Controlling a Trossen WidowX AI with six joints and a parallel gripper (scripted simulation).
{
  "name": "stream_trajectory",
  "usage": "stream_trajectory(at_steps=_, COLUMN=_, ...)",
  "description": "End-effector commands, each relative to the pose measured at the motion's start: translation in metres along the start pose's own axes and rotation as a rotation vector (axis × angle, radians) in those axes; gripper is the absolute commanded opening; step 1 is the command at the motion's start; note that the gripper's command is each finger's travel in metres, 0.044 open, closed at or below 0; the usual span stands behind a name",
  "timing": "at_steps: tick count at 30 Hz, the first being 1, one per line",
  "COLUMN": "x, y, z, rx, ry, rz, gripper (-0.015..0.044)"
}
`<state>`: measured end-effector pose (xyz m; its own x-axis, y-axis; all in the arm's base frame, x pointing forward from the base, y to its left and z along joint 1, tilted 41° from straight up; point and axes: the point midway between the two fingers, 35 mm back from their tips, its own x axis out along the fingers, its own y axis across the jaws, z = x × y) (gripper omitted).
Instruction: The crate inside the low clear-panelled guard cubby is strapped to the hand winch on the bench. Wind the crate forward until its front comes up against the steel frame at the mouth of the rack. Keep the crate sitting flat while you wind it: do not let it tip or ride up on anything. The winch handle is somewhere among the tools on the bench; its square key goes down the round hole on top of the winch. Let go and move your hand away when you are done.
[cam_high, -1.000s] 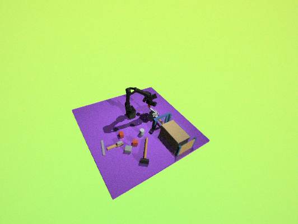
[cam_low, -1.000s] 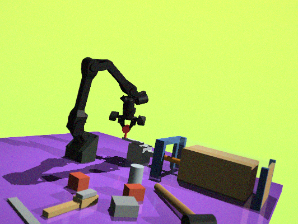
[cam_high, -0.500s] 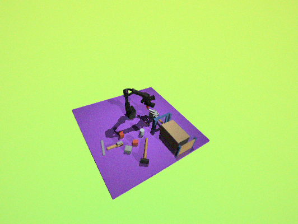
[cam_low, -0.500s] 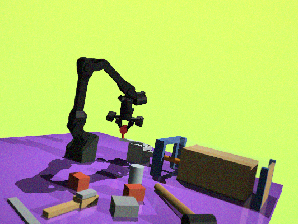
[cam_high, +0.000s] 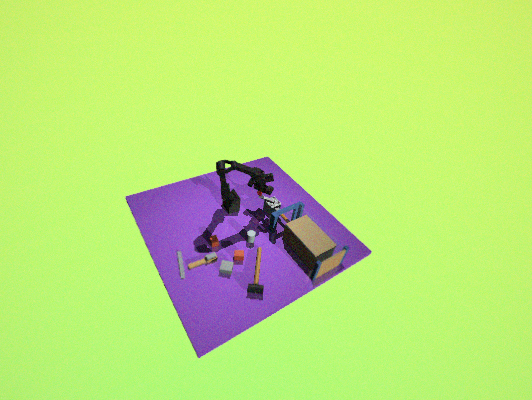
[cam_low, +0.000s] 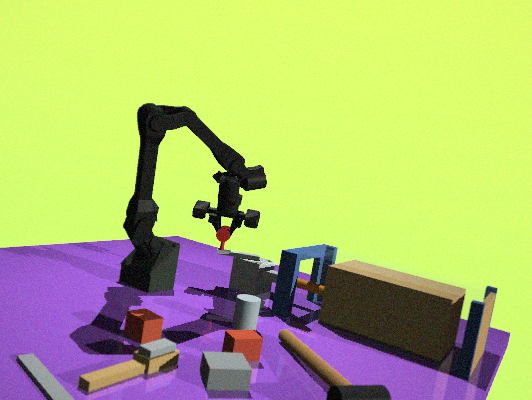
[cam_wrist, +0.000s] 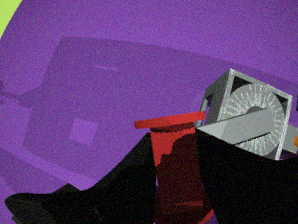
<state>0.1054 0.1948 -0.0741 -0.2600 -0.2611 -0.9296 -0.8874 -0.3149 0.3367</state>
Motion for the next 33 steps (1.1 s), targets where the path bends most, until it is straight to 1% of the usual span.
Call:
stream_trajectory(at_steps=1, x=-0.003, y=-0.003, z=-0.015, rx=0.01, ry=0.03, rz=-0.009, gripper=0.0)
stream_trajectory(at_steps=33, x=-0.019, y=-0.021, z=-0.048, rx=0.011, ry=0.033, rz=-0.01, gripper=0.0)
